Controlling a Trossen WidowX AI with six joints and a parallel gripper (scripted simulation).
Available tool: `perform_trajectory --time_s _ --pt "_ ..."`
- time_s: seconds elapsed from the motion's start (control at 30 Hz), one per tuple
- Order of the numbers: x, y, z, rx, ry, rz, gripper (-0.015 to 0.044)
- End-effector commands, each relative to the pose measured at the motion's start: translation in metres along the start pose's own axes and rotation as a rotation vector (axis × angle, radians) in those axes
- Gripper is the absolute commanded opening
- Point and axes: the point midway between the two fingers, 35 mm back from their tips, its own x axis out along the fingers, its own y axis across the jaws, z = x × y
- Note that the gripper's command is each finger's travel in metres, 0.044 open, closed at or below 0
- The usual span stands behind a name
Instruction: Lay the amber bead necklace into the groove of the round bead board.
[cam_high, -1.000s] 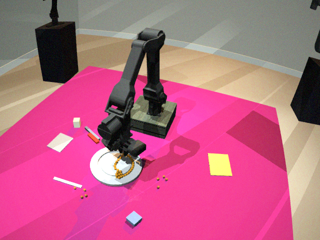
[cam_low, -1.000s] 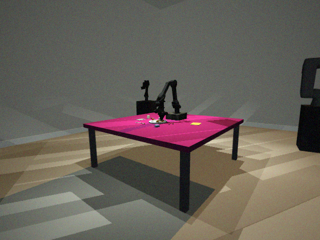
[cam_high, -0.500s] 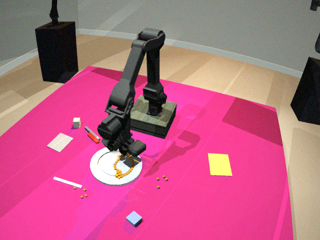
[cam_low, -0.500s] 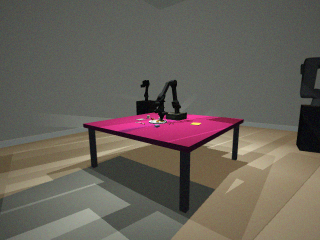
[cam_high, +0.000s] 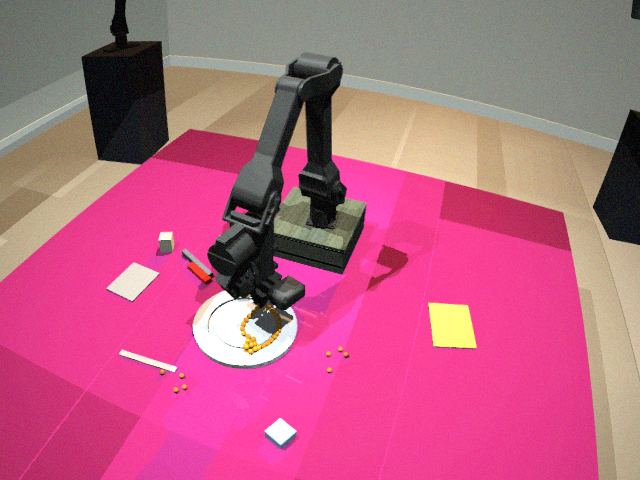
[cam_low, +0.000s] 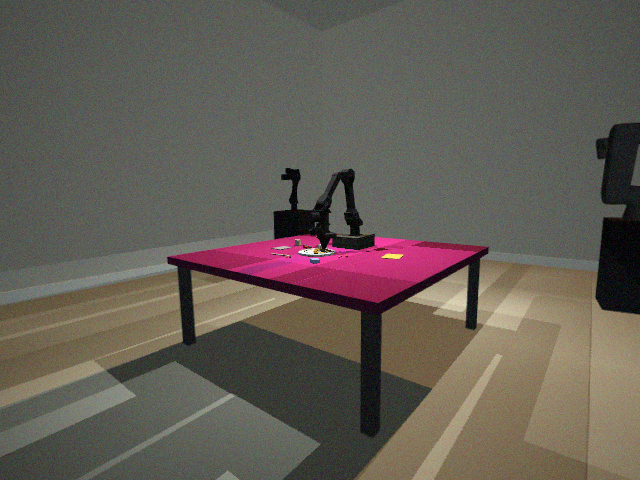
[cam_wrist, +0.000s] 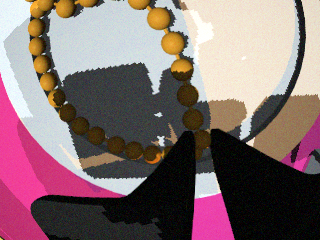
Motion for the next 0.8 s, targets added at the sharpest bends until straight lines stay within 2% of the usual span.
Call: perform_trajectory --time_s 0.0,0.77 --pt "-0.0003 0.0000 0.0001 0.000 0.000 0.000 0.0000" --pt "-0.0018 -0.0081 -0.0094 -0.006 0.000 0.002 0.0000"
